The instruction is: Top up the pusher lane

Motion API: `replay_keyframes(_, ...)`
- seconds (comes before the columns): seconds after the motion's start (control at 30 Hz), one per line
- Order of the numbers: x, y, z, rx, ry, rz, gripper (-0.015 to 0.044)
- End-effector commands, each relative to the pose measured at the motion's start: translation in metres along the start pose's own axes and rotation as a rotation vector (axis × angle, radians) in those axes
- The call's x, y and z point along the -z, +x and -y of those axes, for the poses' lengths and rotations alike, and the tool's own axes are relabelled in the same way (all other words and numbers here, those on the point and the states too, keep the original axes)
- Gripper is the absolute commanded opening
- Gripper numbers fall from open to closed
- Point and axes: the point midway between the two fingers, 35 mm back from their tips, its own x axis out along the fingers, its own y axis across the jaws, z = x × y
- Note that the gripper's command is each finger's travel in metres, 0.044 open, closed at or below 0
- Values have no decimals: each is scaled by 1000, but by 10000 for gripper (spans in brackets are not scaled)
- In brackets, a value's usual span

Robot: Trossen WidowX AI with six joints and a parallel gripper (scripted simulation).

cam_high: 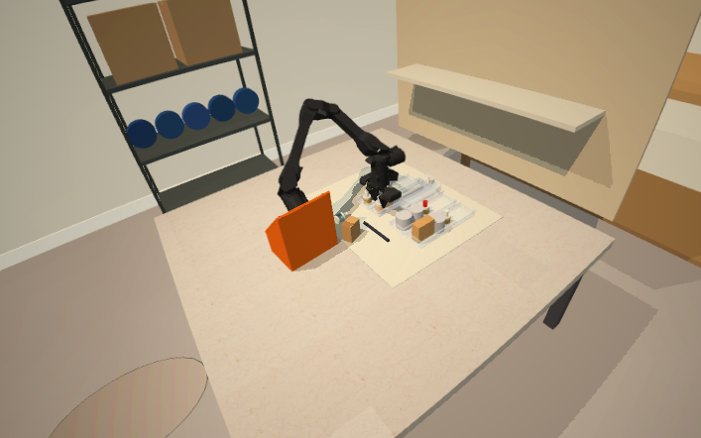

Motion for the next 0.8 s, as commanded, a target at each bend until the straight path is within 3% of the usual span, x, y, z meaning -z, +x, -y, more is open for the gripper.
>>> replay_keyframes(0.0, -2, 0, -2, -6, -8, 11, 0)
replay_keyframes(0.77, 2, 0, -1, -6, -8, 11, 0)
